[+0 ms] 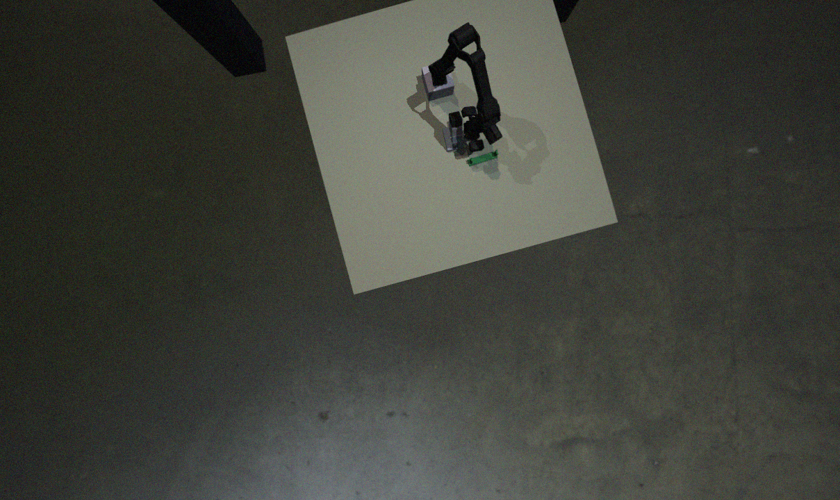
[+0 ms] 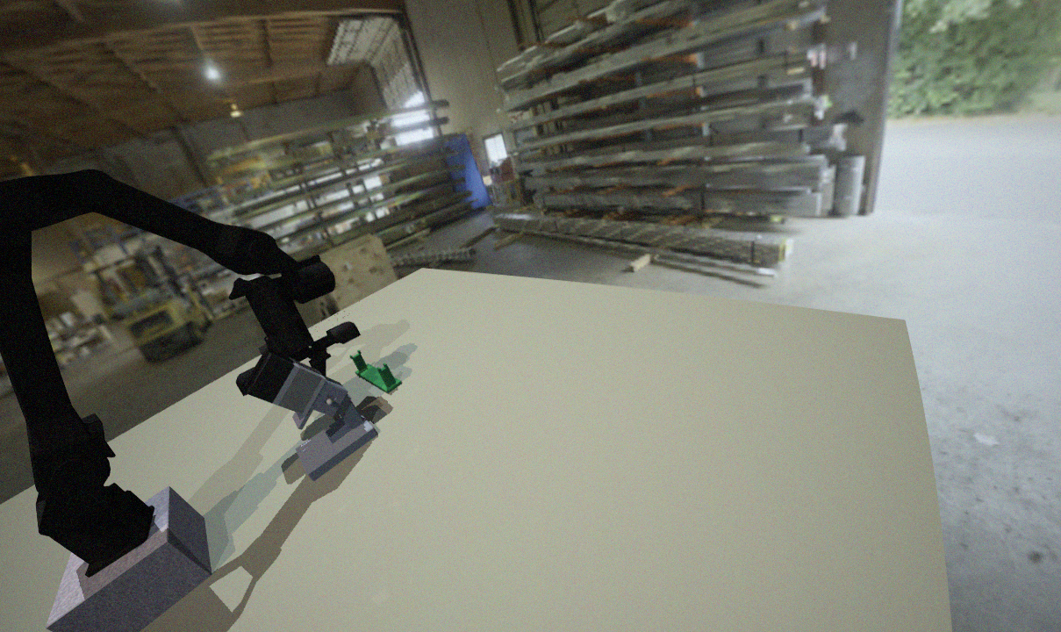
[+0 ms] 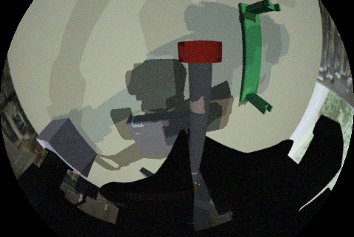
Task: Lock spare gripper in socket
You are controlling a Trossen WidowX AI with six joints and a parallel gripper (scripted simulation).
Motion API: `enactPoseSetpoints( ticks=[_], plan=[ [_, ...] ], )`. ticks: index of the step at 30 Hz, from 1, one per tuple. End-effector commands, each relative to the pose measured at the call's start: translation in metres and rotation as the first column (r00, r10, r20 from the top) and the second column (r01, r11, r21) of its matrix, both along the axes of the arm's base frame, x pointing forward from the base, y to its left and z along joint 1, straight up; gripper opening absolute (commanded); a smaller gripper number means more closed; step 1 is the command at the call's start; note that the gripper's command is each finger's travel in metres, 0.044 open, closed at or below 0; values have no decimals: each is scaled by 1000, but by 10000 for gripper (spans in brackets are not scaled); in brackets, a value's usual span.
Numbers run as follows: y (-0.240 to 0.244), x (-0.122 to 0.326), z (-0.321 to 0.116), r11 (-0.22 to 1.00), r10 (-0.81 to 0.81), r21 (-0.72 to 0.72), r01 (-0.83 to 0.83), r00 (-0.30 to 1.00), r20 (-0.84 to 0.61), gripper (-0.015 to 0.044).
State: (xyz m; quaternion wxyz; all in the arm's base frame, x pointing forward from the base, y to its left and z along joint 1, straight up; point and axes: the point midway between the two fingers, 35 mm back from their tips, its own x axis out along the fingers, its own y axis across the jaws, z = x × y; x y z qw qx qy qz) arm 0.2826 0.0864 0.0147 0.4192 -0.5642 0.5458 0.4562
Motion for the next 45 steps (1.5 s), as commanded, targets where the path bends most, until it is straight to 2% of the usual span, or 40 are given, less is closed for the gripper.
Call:
enactPoseSetpoints(
  ticks=[1,5,13,45],
  plan=[
    [-4,0,1,1000,2,2,-3,1000,1,0],
    [-4,0,1,1000,2,2,-2,1000,0,0],
    [-3,0,0,1000,-1,0,1,1000,-3,200],
    [28,-9,38,1000,11,-23,-12,999,-32,200]
  ],
)
